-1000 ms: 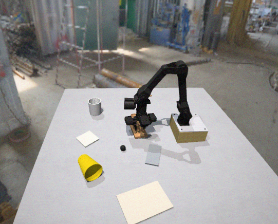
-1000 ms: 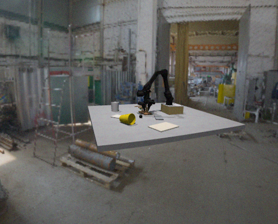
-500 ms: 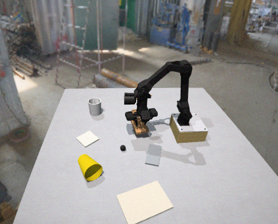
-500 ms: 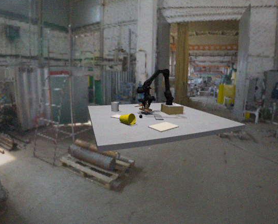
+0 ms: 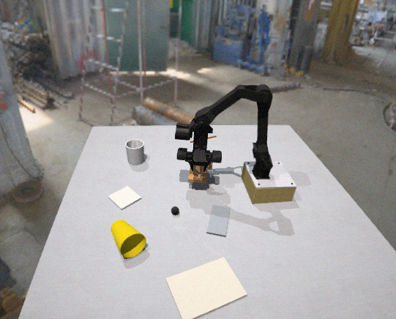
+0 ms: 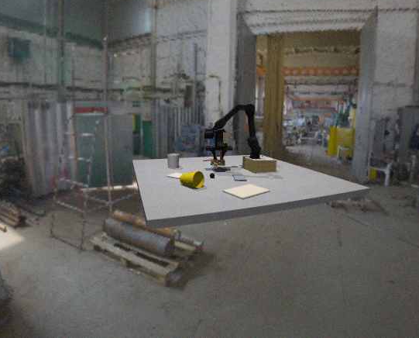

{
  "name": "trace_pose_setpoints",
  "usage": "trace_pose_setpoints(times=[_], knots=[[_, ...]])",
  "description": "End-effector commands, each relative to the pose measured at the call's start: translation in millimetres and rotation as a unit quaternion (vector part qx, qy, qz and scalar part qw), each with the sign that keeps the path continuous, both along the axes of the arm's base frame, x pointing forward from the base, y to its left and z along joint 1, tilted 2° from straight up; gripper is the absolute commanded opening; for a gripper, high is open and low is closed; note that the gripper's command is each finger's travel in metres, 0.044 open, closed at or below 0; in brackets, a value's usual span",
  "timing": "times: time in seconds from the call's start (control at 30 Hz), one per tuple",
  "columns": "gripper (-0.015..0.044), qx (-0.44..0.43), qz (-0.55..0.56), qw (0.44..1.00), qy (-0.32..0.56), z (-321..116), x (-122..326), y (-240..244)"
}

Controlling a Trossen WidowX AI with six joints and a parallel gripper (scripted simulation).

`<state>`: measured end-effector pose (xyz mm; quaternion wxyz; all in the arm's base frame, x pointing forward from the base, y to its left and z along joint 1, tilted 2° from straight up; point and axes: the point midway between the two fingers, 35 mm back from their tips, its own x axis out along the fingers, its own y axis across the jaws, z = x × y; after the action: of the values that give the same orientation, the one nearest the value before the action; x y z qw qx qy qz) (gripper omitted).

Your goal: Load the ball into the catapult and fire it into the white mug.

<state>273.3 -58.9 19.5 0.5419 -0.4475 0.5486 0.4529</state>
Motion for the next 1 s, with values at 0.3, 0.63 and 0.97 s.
trace_pose_setpoints(times=[0.3, 0.63, 0.97], knots=[[0.0000, -0.006, -0.182, 0.983, -0.002, 0.3, 13.2, -45.7], [0.0000, -0.006, -0.183, 0.983, -0.002, -3.4, 14.4, -46.5], [0.0000, -0.006, -0.183, 0.983, -0.002, -20.0, 15.4, -47.2]])
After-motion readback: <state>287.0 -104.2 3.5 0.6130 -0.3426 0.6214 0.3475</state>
